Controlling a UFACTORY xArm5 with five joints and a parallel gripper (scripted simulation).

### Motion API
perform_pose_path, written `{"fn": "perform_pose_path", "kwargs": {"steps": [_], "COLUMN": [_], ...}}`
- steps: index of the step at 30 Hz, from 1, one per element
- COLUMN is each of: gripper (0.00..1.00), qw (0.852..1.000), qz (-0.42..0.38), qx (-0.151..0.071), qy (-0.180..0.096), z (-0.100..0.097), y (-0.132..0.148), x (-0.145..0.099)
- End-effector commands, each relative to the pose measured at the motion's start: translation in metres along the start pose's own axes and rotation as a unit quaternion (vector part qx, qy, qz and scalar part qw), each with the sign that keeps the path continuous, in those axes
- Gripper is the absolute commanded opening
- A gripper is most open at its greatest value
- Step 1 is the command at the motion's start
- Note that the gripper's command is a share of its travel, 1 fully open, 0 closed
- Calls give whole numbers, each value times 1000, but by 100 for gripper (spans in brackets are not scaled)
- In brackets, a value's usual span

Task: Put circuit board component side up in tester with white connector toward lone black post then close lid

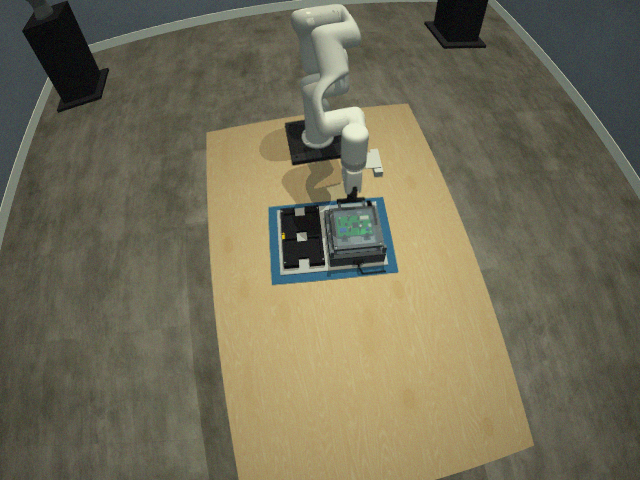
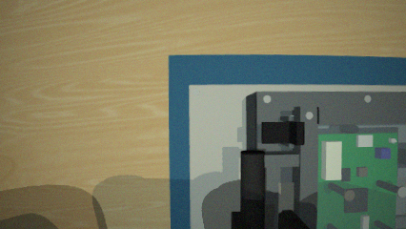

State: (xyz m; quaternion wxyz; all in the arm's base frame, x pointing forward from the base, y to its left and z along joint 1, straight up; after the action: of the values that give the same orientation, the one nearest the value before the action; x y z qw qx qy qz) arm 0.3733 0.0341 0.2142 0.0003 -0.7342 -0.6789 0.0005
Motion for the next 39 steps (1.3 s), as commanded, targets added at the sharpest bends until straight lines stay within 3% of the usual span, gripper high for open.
{"fn": "perform_pose_path", "kwargs": {"steps": [1,14,35,36,39], "gripper": [24,24,24,100,100], "qw": [1000,1000,1000,1000,1000], "qz": [0,0,0,0,0], "qx": [-1,-1,-1,-1,-1], "qy": [0,0,0,0,0], "z": [-12,-48,-63,-63,-63], "y": [0,0,0,0,0], "x": [0,0,0,0,0]}}
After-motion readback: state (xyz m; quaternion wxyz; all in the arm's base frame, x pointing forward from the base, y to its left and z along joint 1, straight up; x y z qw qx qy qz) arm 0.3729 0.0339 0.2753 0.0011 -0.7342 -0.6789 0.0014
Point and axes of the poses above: the point where the finger pads meet when closed, its own z axis out along the fingers, its own y axis across the jaws, x = y × z, the point moved 10 cm from there along -z, back along the fingers, and after that the axes turned 2 degrees about -z, right-handed, at the moved point
